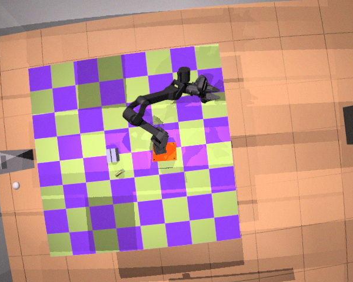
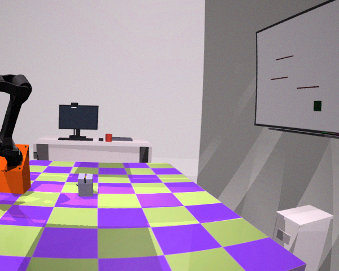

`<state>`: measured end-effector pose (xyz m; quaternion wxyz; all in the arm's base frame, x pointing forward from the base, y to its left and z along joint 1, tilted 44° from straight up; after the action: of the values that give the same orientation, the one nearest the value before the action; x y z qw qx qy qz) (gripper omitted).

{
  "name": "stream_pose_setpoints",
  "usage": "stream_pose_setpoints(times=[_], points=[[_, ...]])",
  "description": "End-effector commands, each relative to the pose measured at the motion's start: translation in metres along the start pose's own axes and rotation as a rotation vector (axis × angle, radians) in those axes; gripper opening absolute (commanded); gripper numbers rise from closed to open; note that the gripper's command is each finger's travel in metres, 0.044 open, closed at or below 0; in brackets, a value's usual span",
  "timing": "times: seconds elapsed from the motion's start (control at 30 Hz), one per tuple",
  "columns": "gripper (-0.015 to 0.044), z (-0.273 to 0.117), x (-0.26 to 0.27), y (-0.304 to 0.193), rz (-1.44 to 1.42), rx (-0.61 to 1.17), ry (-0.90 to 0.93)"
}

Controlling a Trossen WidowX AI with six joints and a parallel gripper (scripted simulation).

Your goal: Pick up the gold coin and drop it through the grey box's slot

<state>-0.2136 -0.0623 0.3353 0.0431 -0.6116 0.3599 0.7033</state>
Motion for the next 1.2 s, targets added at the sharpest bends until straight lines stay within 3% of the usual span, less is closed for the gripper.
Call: stream_pose_setpoints(times=[0.0, 0.27, 0.73, 1.17], points=[[0.0374, 0.0, 0.0, 0.001, 0.0, -0.003, 0.002], [0.0164, -0.038, 0.024, 0.036, 0.015, -0.222, 0.156], [0.0161, -0.169, 0.064, 0.08, 0.011, -0.699, 0.543], [0.0161, -0.315, 0.073, 0.052, -0.068, -1.102, 0.923]])
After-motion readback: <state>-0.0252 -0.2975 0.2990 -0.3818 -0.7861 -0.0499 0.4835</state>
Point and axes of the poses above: the point midway between the two fingers, 35 mm back from their tips, its own z axis out along the fingers, its own x axis across the jaws, y = z × x, the point moved 10 cm from there along -z, back along the fingers, and after that the axes turned 7 degrees about -z, right-handed, at the moved point
